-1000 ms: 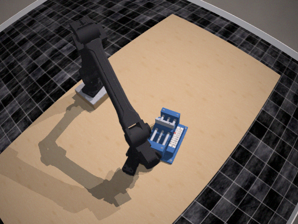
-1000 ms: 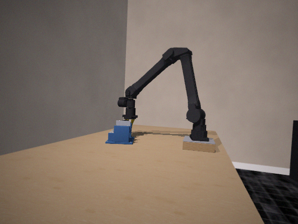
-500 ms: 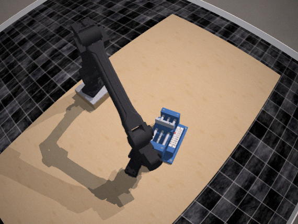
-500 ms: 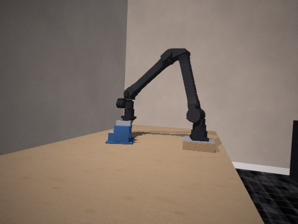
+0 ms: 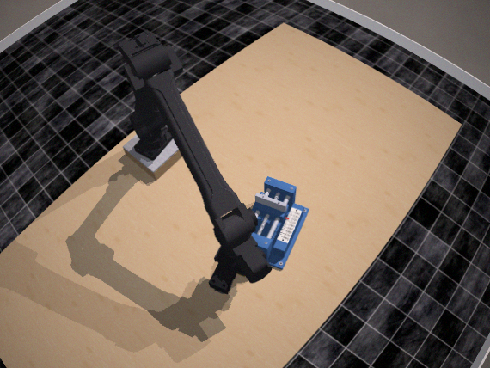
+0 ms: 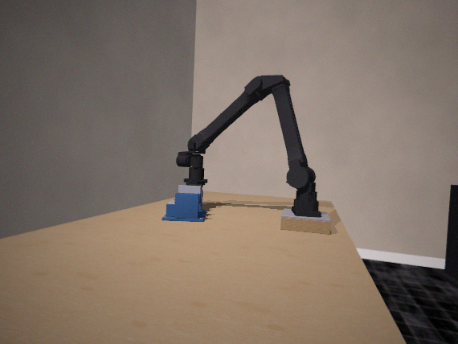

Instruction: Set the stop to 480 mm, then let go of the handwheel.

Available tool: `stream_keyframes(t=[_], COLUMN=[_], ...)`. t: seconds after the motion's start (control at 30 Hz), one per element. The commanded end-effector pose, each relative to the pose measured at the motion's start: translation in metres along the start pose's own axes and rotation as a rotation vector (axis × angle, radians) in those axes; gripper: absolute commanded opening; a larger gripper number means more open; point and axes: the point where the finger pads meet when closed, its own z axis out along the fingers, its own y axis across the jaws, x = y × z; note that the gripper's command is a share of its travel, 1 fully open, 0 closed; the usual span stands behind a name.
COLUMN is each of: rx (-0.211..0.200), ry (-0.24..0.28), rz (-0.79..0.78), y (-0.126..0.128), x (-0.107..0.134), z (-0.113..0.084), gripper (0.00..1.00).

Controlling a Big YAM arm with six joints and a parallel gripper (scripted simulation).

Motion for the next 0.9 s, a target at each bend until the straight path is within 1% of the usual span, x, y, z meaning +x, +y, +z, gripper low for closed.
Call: stream_keyframes(t=[0.0,0.1,0.13,0.27,0.4,0.6,0.67,0.7,0.87], rx=[-0.039,-0.042,-0.05,-0.051,-0.037,-0.047,-0.047,-0.055,-0.054], ry=[-0.026,-0.027,-0.03,-0.031,-0.022,-0.026,-0.026,-0.03,-0.03], rz=[-0.002,-0.002,-0.002,-0.003,-0.003,-0.003,-0.003,-0.003,-0.003], y=[0.035,0.037,0.04,0.042,0.041,0.053,0.053,0.056,0.057], x=[-0.008,-0.008,-0.009,-0.009,-0.007,-0.007,-0.007,-0.009,-0.008], z=[-0.008,-0.008,-0.009,-0.009,-0.01,-0.015,-0.015,-0.016,-0.016], gripper=[0.06,0.06,0.06,0.06,0.06,0.06,0.06,0.06,0.06])
